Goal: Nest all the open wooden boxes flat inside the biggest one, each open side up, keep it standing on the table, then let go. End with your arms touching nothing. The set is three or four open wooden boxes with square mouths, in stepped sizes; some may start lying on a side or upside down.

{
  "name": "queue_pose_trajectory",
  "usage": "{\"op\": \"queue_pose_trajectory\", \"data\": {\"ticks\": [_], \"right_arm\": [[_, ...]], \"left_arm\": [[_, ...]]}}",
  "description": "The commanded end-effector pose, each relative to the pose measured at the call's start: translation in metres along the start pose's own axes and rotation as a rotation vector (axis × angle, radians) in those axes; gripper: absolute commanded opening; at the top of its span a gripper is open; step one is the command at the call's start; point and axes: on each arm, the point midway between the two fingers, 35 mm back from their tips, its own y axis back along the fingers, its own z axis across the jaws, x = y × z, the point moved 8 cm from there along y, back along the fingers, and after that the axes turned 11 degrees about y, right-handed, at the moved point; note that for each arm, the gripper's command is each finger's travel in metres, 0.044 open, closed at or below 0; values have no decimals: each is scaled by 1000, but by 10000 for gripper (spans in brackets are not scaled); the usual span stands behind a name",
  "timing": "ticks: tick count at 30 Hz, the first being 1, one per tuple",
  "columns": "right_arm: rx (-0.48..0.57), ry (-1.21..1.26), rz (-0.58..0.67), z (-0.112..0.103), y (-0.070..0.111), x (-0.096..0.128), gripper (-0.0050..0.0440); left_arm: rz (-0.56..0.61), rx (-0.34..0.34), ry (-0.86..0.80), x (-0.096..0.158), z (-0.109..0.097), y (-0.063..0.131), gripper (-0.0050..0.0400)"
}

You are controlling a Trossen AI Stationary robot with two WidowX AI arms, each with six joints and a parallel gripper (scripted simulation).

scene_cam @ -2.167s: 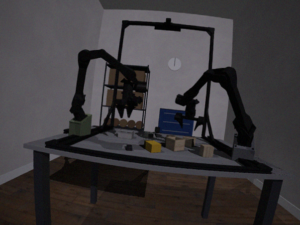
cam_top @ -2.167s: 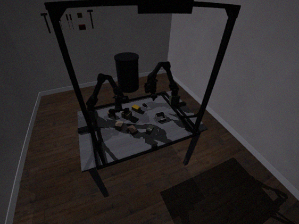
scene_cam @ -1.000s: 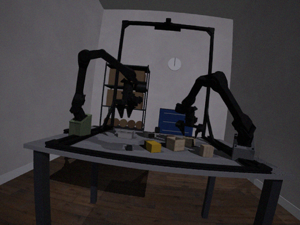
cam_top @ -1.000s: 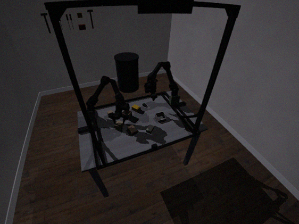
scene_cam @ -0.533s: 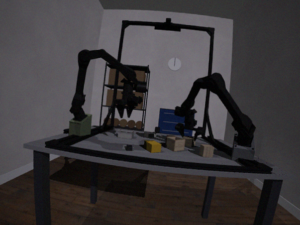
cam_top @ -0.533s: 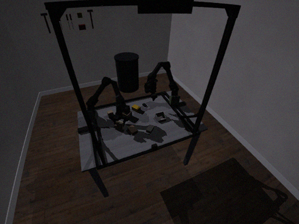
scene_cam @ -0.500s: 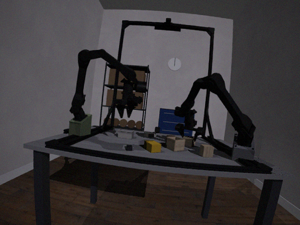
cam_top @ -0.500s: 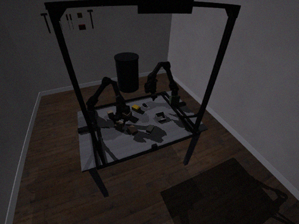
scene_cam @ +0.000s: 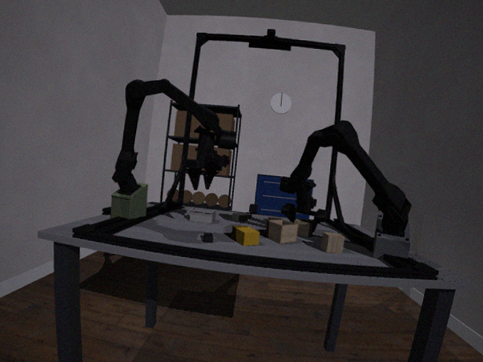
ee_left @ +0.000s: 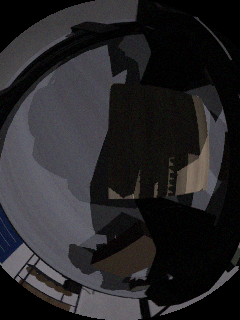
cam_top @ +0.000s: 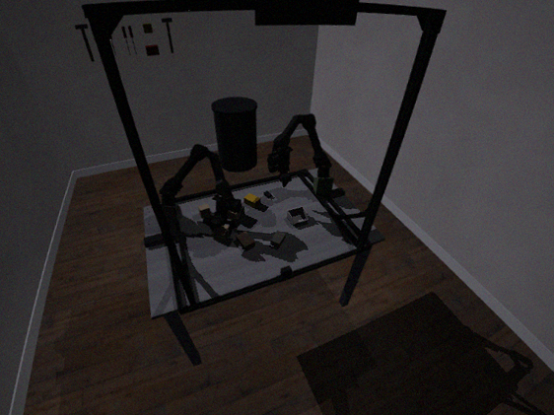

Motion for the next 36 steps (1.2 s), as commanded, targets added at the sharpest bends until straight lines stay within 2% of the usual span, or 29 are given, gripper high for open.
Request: {"op": "queue_pose_trajectory", "data": {"ticks": [1, 7, 20, 28, 36], "right_arm": [[-2, 4, 3, 0, 0, 0, 400], [-2, 4, 3, 0, 0, 0, 400], [-2, 4, 3, 0, 0, 0, 400], [-2, 4, 3, 0, 0, 0, 400], [-2, 4, 3, 0, 0, 0, 400]], "left_arm": [[11, 14, -6, 2, -2, -8, 400], [11, 14, -6, 2, -2, -8, 373], [11, 14, -6, 2, -2, -8, 287], [11, 14, -6, 2, -2, -8, 287], [11, 14, -6, 2, -2, -8, 95]]}}
